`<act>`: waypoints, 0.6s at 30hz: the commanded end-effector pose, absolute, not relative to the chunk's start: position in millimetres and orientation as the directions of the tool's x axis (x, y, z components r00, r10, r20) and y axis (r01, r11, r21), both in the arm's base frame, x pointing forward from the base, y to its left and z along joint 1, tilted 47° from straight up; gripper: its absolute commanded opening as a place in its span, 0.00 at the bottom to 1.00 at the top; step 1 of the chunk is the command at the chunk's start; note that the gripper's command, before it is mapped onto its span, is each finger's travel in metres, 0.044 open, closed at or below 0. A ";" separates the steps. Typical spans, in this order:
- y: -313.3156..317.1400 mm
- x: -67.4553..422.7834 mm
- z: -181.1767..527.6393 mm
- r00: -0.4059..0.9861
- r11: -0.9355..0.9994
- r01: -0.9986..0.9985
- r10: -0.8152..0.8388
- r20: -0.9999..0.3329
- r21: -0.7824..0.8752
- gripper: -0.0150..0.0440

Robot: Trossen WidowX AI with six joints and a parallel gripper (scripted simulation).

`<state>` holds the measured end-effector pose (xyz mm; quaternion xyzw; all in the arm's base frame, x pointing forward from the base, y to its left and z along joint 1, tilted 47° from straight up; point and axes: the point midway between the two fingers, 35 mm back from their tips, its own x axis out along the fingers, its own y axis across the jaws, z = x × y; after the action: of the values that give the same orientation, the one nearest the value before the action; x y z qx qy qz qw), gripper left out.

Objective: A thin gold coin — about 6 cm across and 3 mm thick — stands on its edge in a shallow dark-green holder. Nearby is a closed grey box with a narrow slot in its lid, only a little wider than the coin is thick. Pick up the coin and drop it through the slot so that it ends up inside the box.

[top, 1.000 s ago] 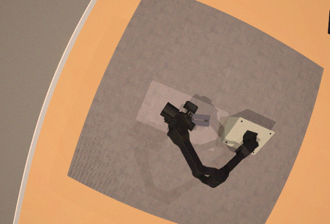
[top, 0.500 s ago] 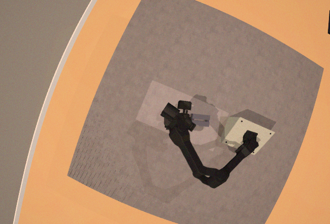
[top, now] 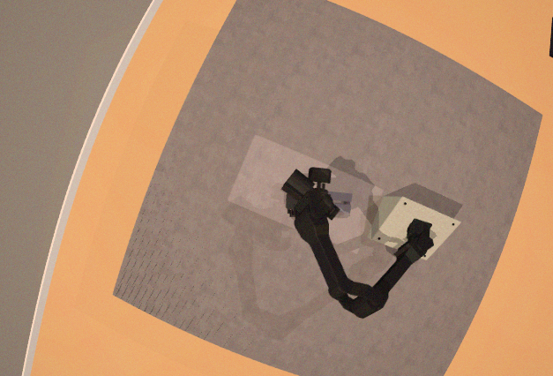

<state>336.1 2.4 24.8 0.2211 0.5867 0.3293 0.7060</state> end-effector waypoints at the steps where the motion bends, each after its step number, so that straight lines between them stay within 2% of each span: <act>1: -0.2 325.7 22.0 0.094 0.689 -0.206 0.721 -0.687 0.695 0.25; 18: -5.3 283.9 9.3 0.093 0.688 -0.204 0.721 -0.686 0.696 0.25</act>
<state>292.4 -4.4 11.3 0.2213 0.5874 0.3289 0.7055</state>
